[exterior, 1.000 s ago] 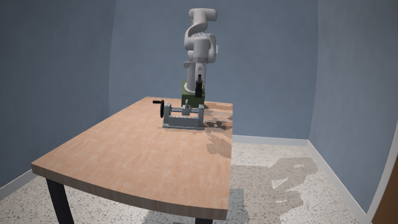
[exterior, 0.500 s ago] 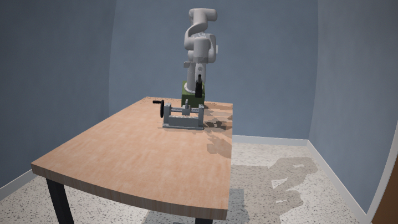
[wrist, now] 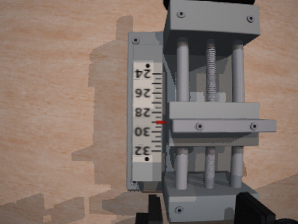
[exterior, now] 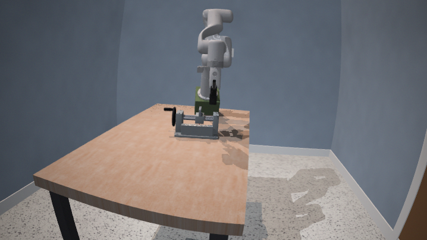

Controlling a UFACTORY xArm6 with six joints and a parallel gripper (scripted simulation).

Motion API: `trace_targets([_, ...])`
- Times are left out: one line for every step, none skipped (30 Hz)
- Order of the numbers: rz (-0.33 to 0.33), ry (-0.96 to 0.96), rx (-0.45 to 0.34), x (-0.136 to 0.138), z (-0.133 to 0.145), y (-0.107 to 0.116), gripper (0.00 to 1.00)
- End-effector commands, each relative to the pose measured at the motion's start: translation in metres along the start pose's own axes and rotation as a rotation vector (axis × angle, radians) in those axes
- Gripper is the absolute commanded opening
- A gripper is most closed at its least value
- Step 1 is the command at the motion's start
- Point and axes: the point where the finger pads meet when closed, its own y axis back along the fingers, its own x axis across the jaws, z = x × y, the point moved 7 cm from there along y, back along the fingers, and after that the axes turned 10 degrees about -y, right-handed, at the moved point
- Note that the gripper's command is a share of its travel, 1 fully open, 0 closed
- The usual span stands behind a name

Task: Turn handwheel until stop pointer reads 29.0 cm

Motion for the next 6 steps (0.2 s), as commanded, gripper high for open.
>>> trace_targets([-0.004,0.000,-0.001,-0.0011,0.0003,0.0011,0.57])
trace_targets([-0.004,0.000,-0.001,-0.0011,0.0003,0.0011,0.57])
trace_targets([-0.004,0.000,-0.001,-0.0011,0.0003,0.0011,0.57])
trace_targets([-0.004,0.000,-0.001,-0.0011,0.0003,0.0011,0.57])
trace_targets([-0.004,0.000,-0.001,-0.0011,0.0003,0.0011,0.57])
trace_targets([-0.004,0.000,-0.001,-0.0011,0.0003,0.0011,0.57])
